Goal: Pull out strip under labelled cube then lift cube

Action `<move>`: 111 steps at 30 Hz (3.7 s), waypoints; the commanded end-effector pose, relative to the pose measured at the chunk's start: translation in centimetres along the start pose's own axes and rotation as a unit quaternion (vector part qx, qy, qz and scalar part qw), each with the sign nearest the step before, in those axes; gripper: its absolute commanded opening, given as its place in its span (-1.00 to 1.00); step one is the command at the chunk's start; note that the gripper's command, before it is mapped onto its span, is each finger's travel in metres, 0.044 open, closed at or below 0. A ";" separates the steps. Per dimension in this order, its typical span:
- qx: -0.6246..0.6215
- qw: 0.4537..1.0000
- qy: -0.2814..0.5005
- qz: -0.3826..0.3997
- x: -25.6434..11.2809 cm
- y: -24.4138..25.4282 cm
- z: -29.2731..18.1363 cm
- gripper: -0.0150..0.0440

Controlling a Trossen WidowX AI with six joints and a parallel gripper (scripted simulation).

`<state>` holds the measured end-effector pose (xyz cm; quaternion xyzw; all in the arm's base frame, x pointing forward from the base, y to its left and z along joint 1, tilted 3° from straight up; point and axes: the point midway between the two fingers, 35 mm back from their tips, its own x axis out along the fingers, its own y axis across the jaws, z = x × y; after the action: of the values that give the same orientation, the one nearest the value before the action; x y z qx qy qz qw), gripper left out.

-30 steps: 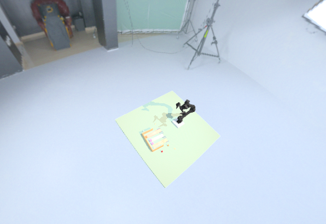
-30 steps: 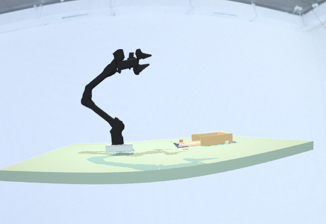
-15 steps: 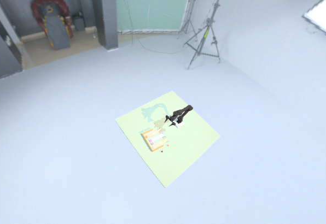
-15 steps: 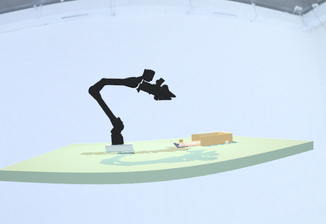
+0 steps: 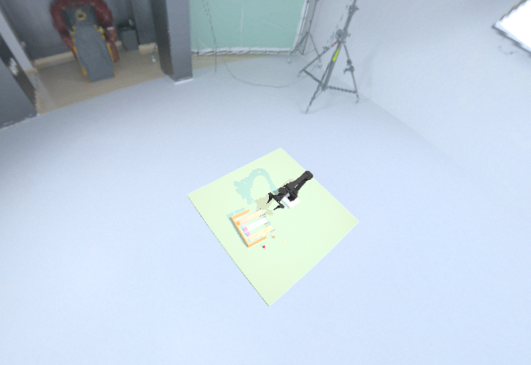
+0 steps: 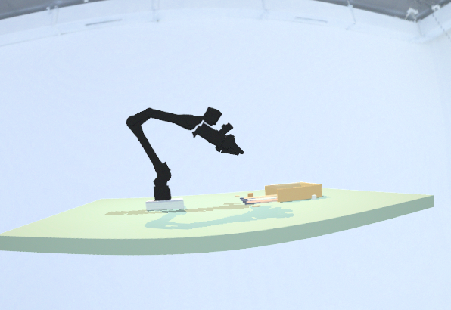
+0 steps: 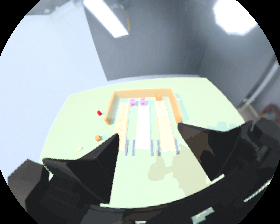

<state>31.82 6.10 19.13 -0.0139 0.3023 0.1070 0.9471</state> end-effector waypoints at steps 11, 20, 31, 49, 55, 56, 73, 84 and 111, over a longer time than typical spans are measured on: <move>0.046 0.977 0.209 -0.001 6.2 1.5 -1.0 -0.11; 0.075 0.911 0.404 -0.033 11.3 0.4 -3.8 -0.49; 0.082 0.886 0.455 -0.043 12.8 0.4 -5.2 -0.49; 0.082 0.886 0.454 -0.043 14.7 0.6 -7.4 -0.49; 0.082 0.886 0.454 -0.043 15.3 0.7 -8.2 -0.49; 0.082 0.886 0.454 -0.043 15.4 0.7 -8.4 -0.49; 0.082 0.886 0.455 -0.043 16.7 0.9 -10.5 -0.49; 0.082 0.886 0.455 -0.043 16.7 0.9 -10.5 -0.49; 0.082 0.886 0.455 -0.043 16.8 0.9 -10.7 -0.49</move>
<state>38.94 9.32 0.93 0.0045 0.7062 0.0269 0.7075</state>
